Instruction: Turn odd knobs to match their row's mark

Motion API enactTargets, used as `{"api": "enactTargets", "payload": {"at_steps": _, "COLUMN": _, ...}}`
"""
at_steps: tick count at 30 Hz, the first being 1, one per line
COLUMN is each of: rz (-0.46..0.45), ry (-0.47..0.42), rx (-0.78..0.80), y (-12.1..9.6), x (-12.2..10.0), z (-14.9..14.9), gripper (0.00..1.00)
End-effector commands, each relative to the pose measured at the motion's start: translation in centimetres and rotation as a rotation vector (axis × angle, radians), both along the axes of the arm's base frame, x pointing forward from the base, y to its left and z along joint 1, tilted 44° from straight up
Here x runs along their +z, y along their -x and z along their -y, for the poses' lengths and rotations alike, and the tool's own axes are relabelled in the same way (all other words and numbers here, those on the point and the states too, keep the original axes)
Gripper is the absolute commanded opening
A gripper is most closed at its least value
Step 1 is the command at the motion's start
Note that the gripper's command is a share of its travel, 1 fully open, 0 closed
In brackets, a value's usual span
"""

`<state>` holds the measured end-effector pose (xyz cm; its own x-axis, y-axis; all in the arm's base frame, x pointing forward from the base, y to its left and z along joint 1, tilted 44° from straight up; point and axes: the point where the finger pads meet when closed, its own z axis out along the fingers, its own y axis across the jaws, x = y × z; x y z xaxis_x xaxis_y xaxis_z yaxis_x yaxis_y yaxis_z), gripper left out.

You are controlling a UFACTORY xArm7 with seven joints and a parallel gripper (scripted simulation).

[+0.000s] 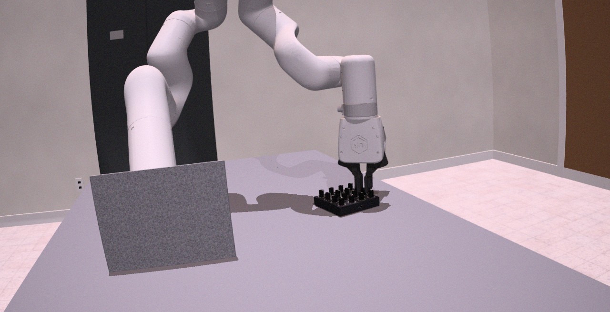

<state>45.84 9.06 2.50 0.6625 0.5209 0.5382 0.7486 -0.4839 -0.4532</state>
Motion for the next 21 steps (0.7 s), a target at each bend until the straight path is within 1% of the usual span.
{"api": "enactTargets", "payload": {"at_steps": 1, "rz": -0.086, "ry": 0.002, "rx": -0.086, "y": -0.14, "x": 0.08, "z": 0.19, "gripper": 0.08}}
{"api": "enactTargets", "payload": {"at_steps": 3, "rz": -0.086, "ry": 0.002, "rx": -0.086, "y": -0.14, "x": 0.08, "z": 0.19, "gripper": 0.08}}
{"api": "enactTargets", "payload": {"at_steps": 16, "rz": -0.298, "ry": -0.005, "rx": -0.302, "y": -0.14, "x": 0.08, "z": 0.19, "gripper": 0.08}}
{"api": "enactTargets", "payload": {"at_steps": 18, "rz": -0.326, "ry": -0.006, "rx": -0.329, "y": -0.14, "x": 0.08, "z": 0.19, "gripper": 0.08}}
{"api": "enactTargets", "payload": {"at_steps": 21, "rz": -0.339, "ry": -0.006, "rx": -0.342, "y": -0.14, "x": 0.08, "z": 0.19, "gripper": 0.08}}
